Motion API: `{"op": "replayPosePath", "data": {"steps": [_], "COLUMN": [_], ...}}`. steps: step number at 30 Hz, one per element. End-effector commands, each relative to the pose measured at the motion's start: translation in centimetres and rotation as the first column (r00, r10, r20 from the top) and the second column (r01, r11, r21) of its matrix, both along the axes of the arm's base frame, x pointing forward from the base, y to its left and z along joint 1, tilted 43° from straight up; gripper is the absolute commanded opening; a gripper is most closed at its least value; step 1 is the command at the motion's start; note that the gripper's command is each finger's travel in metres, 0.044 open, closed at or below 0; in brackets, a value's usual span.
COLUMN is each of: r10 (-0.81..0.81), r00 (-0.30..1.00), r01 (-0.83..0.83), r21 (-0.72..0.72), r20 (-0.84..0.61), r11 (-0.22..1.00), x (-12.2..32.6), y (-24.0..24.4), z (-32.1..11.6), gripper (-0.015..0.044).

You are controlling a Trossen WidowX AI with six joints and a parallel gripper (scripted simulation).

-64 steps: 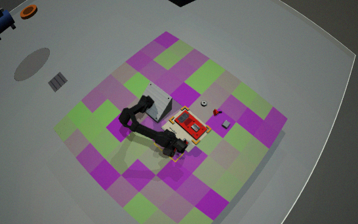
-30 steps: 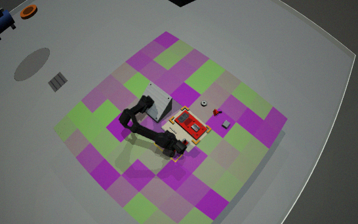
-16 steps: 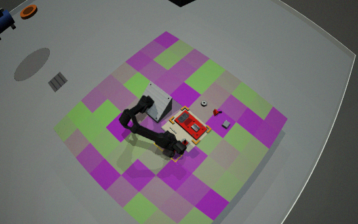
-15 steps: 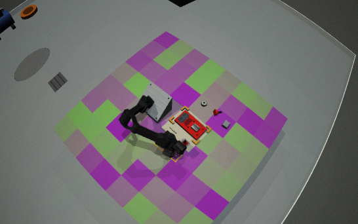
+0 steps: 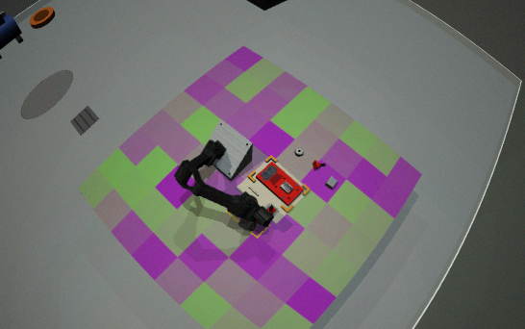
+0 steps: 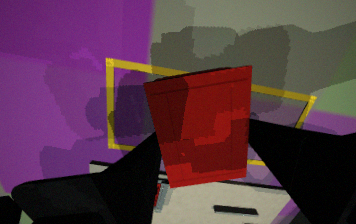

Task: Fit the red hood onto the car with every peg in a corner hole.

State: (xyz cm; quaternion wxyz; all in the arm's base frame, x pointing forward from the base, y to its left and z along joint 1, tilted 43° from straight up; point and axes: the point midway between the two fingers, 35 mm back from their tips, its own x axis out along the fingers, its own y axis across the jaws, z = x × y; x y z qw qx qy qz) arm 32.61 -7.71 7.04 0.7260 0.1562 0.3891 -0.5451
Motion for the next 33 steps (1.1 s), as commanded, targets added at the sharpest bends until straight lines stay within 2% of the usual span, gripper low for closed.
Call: {"op": "replayPosePath", "data": {"steps": [1, 6, 25, 30, 33], "r10": [0.0, 0.0, 0.0, 0.006, 0.067], "r00": [1.0, 1.0, 1.0, 1.0, 0.996], "r01": [0.0, 0.0, 0.0, -0.006, -0.068], "r21": [0.001, 0.002, 0.005, 0.0, -0.002], "r20": [0.005, 0.005, 0.004, -0.005, -0.059], "r11": [1.0, 1.0, 1.0, 1.0, 0.998], "x": [0.0, -0.2, -0.9, -0.9, -0.4], "y": [0.5, 1.6, 6.5, 6.3, 7.4], "z": [0.5, 1.7, 7.0, 6.7, 5.9], "gripper": [0.0117, 0.0, 0.0, 0.0, 0.0]}}
